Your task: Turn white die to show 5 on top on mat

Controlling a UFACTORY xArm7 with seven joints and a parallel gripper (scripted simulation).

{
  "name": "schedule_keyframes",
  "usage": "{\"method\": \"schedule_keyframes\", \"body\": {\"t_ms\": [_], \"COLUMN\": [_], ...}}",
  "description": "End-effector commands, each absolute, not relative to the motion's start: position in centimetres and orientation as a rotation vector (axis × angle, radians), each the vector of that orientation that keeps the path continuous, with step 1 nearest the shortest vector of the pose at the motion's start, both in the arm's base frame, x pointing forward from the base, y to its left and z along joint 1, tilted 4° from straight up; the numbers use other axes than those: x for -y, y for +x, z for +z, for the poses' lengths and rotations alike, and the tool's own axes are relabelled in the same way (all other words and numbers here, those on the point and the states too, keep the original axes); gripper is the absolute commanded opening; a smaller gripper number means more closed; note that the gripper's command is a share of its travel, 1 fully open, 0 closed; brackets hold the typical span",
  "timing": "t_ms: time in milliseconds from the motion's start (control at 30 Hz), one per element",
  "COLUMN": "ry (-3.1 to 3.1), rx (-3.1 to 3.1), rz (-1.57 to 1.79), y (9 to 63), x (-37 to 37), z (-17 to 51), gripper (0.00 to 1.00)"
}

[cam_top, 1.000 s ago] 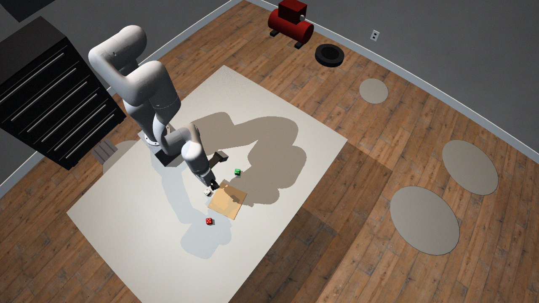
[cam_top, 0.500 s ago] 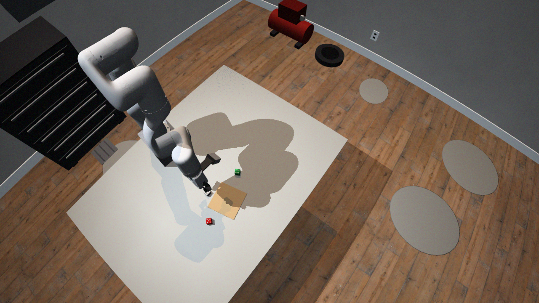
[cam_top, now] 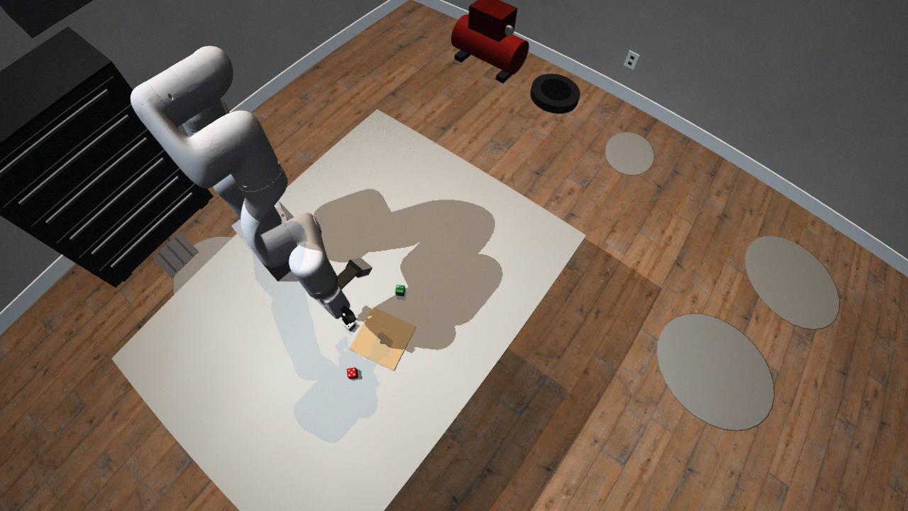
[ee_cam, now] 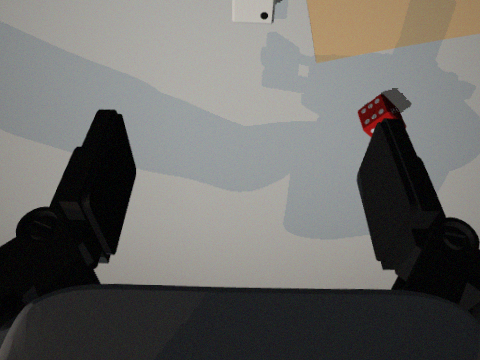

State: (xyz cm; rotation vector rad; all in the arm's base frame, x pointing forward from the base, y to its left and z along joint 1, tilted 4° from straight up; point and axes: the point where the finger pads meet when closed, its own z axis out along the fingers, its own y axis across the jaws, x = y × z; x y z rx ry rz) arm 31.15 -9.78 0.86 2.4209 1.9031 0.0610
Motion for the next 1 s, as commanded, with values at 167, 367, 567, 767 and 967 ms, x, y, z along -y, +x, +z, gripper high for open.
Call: {"method": "schedule_keyframes", "body": {"t_ms": [167, 367, 567, 767, 967], "ry": [2.411, 2.393, 2.416, 2.421, 2.421], "rx": [-1.898, -1.893, -1.902, -1.903, -1.903], "rz": [0.065, 0.062, 0.066, 0.067, 0.067], "y": [31.6, 32.5, 32.0, 31.9, 31.9], "x": [10.0, 10.3, 9.5, 9.4, 9.4], "z": [0.9, -1.2, -3.4, -3.7, -3.7], "gripper": [1.00, 1.00, 1.00, 0.42, 0.42]}}
